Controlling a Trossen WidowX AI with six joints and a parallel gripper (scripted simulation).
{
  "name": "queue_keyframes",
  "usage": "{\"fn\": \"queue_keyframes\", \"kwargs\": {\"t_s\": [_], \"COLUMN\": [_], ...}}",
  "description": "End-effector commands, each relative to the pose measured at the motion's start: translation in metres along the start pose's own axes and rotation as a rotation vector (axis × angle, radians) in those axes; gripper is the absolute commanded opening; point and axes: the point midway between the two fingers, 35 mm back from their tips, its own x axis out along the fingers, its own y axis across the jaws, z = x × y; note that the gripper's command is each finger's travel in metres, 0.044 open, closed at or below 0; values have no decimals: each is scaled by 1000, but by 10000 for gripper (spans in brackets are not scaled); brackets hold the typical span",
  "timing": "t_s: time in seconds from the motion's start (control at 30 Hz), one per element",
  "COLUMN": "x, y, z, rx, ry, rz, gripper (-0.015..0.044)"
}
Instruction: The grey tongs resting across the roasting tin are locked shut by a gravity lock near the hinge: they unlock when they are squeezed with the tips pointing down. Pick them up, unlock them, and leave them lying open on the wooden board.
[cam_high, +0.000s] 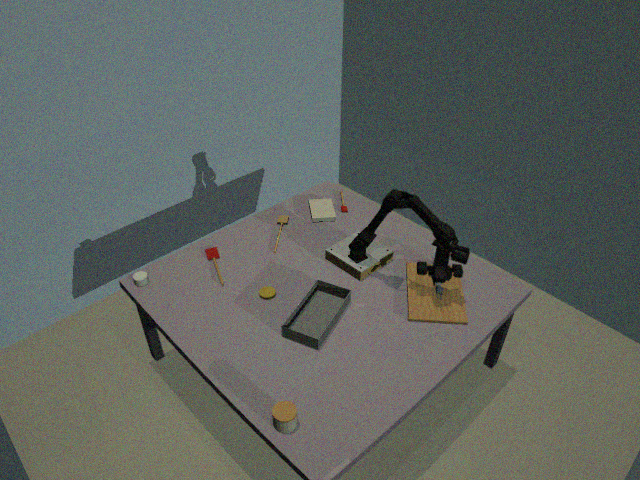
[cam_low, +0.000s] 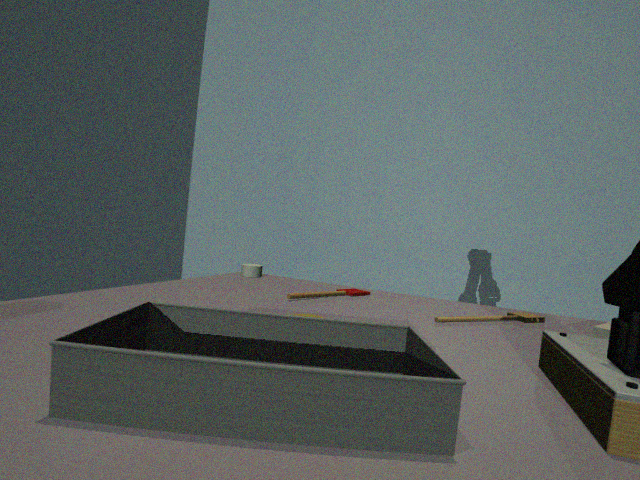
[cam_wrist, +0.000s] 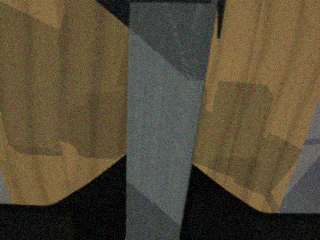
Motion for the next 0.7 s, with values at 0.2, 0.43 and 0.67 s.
{"fn": "queue_keyframes", "kwargs": {"t_s": [0.2, 0.43, 0.67], "x": [1, 1, 1], "y": [0, 0, 0], "z": [0, 0, 0], "rx": [0, 0, 0], "ry": [0, 0, 0], "rz": [-1, -1, -1], "gripper": [-19, 165, 349]}}
